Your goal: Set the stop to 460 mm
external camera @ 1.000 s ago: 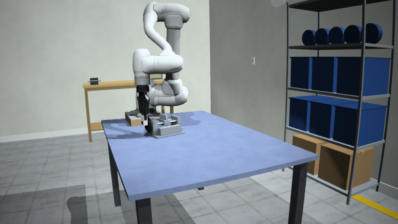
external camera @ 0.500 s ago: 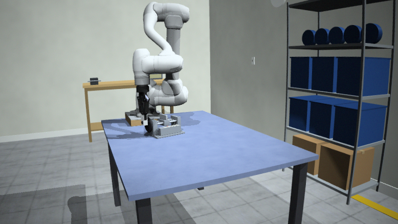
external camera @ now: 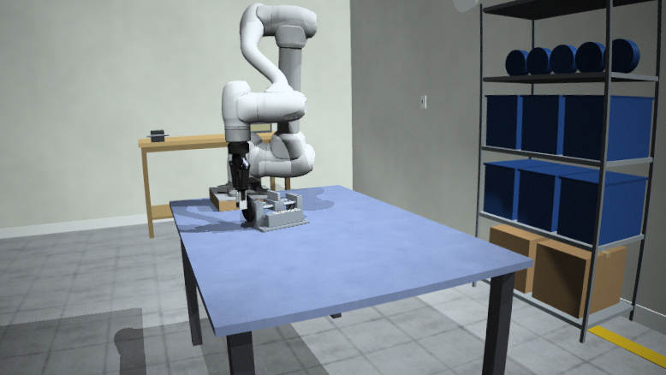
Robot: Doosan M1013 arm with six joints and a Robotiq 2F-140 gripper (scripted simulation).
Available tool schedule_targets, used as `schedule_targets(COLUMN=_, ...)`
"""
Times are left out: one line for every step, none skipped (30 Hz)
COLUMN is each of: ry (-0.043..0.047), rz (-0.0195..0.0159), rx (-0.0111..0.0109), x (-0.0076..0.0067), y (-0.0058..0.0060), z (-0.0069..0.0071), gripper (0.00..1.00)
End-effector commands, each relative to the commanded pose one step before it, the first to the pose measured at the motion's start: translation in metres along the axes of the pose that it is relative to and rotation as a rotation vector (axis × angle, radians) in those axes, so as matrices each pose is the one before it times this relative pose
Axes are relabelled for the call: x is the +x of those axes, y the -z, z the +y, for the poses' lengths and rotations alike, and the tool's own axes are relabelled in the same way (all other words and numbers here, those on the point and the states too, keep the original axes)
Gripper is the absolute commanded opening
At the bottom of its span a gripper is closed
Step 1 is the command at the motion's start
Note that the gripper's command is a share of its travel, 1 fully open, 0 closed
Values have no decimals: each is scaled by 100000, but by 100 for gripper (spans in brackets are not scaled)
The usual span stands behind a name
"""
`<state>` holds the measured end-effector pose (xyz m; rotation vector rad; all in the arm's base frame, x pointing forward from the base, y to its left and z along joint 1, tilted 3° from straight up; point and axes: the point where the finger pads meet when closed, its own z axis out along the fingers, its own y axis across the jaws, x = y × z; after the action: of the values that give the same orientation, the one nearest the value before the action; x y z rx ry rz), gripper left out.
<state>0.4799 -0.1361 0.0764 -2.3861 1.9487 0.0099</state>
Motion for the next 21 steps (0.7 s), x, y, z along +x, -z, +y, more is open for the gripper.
schedule_targets(ry=38, rz=-19, rx=-79, x=-3, y=90, z=120, gripper=4)
schedule_targets(ry=0, rz=0, rx=0, x=0, y=25, z=28, gripper=4)
schedule_targets(ry=0, rz=0, rx=0, x=0, y=25, z=31, gripper=4)
schedule_targets(ry=0, rz=0, rx=0, x=0, y=23, z=35, gripper=4)
schedule_targets(ry=0, rz=0, rx=0, x=0, y=24, z=37, gripper=4)
schedule_targets(ry=0, rz=0, rx=0, x=0, y=25, z=38, gripper=4)
schedule_targets(ry=0, rz=0, rx=0, x=0, y=26, z=40, gripper=4)
schedule_targets(ry=0, rz=0, rx=0, x=0, y=27, z=41, gripper=4)
schedule_targets(ry=0, rz=0, rx=0, x=0, y=28, z=43, gripper=4)
schedule_targets(ry=0, rz=0, rx=0, x=0, y=28, z=45, gripper=4)
schedule_targets(ry=0, rz=0, rx=0, x=0, y=29, z=46, gripper=4)
schedule_targets(ry=0, rz=0, rx=0, x=0, y=0, z=0, gripper=4)
schedule_targets(ry=0, rz=0, rx=0, x=0, y=0, z=0, gripper=4)
schedule_targets(ry=0, rz=0, rx=0, x=0, y=30, z=48, gripper=4)
schedule_targets(ry=0, rz=0, rx=0, x=0, y=31, z=49, gripper=4)
schedule_targets(ry=0, rz=0, rx=0, x=0, y=32, z=51, gripper=4)
schedule_targets(ry=0, rz=0, rx=0, x=0, y=28, z=58, gripper=4)
schedule_targets(ry=0, rz=0, rx=0, x=0, y=26, z=63, gripper=4)
schedule_targets(ry=0, rz=0, rx=0, x=0, y=27, z=65, gripper=4)
schedule_targets(ry=0, rz=0, rx=0, x=0, y=28, z=67, gripper=4)
schedule_targets(ry=0, rz=0, rx=0, x=0, y=29, z=69, gripper=4)
